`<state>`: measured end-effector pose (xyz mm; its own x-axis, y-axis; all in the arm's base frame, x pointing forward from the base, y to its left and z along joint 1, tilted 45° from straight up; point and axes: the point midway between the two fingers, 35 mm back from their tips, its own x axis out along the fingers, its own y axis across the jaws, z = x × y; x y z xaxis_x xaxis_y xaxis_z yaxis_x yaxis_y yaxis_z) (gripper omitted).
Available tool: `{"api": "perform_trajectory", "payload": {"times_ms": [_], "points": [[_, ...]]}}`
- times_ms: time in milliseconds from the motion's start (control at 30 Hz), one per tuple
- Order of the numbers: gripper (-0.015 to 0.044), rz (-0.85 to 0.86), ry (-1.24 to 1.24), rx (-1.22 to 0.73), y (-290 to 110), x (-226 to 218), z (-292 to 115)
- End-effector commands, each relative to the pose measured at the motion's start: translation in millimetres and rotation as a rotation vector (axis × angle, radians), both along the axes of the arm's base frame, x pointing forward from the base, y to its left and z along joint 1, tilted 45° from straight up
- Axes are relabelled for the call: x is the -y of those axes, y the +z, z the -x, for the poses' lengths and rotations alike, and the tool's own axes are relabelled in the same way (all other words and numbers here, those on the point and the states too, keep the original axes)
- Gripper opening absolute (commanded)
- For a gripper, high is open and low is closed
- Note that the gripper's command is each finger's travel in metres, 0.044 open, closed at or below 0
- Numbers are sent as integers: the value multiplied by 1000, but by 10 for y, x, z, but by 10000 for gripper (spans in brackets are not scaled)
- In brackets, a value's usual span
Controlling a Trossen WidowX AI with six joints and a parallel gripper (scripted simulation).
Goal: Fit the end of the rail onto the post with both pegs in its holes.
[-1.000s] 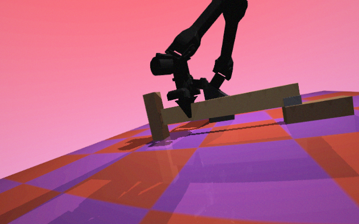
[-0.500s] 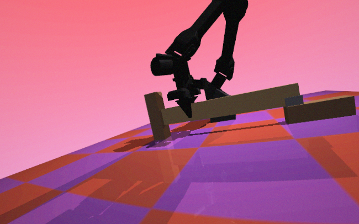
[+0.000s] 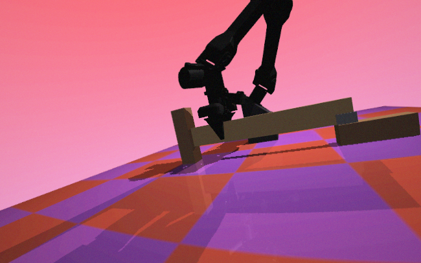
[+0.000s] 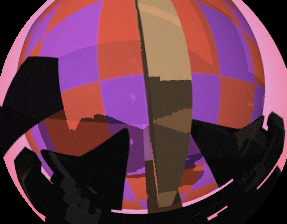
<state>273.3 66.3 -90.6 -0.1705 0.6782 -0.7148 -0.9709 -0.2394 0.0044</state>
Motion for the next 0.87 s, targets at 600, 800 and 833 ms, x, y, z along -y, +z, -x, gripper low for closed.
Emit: {"api": "perform_trajectory", "payload": {"times_ms": [600, 800, 833], "points": [[440, 1, -8, 10, 424, -5, 7], [440, 1, -8, 10, 424, -5, 7], [440, 1, -8, 10, 424, -5, 7]]}}
